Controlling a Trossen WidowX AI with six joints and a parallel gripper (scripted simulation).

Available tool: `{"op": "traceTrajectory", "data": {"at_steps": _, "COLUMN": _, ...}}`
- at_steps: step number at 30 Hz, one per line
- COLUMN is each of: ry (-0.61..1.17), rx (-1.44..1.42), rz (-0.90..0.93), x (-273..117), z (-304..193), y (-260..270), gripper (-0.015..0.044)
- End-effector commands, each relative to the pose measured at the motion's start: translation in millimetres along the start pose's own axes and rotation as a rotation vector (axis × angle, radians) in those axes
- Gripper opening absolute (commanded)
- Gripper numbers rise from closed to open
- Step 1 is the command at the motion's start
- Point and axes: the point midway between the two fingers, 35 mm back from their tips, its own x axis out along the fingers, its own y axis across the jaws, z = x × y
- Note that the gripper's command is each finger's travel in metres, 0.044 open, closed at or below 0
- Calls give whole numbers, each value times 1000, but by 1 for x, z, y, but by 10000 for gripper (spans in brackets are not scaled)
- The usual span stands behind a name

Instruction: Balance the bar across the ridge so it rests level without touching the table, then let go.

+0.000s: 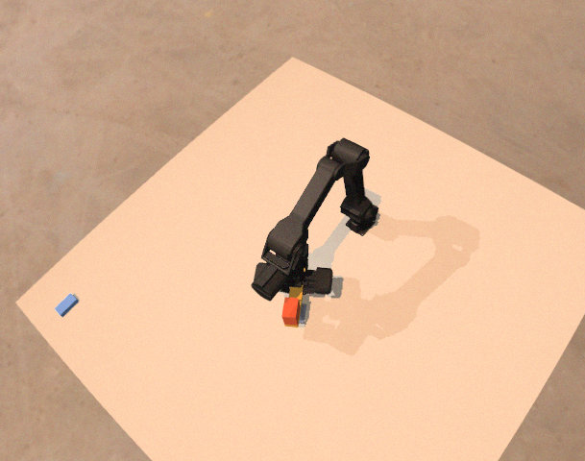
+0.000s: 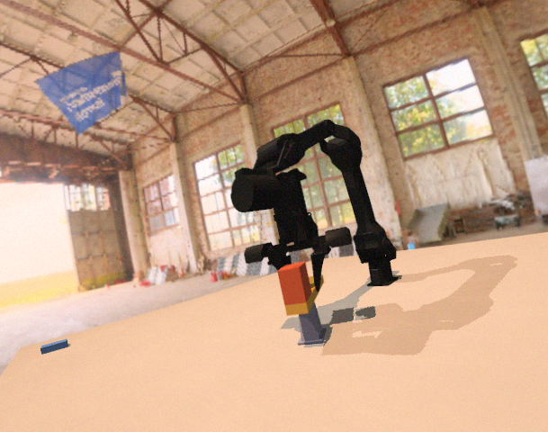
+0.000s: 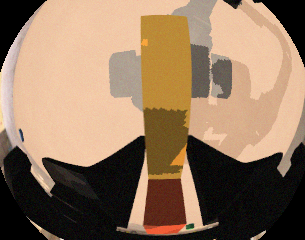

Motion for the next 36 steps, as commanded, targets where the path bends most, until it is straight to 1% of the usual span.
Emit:
{"op": "traceTrajectory", "data": {"at_steps": 1, "ry": 0, "rx": 0, "rz": 0, "x": 0, "z": 0, "y": 0, "gripper": 172}}
{"op": "traceTrajectory", "data": {"at_steps": 7, "ry": 0, "rx": 0, "rz": 0, "x": 0, "z": 0, "y": 0, "gripper": 173}}
{"op": "traceTrajectory", "data": {"at_steps": 8, "ry": 0, "rx": 0, "rz": 0, "x": 0, "z": 0, "y": 0, "gripper": 185}}
{"op": "traceTrajectory", "data": {"at_steps": 19, "ry": 0, "rx": 0, "rz": 0, "x": 0, "z": 0, "y": 0, "gripper": 185}}
{"op": "traceTrajectory", "data": {"at_steps": 28, "ry": 0, "rx": 0, "rz": 0, "x": 0, "z": 0, "y": 0, "gripper": 421}}
{"op": "traceTrajectory", "data": {"at_steps": 29, "ry": 0, "rx": 0, "rz": 0, "x": 0, "z": 0, "y": 0, "gripper": 440}}
{"op": "traceTrajectory", "data": {"at_steps": 33, "ry": 1, "rx": 0, "rz": 0, "x": -7, "z": -1, "y": 1, "gripper": 440}}
{"op": "traceTrajectory", "data": {"at_steps": 36, "ry": 3, "rx": 0, "rz": 2, "x": -39, "z": -4, "y": 2, "gripper": 440}}
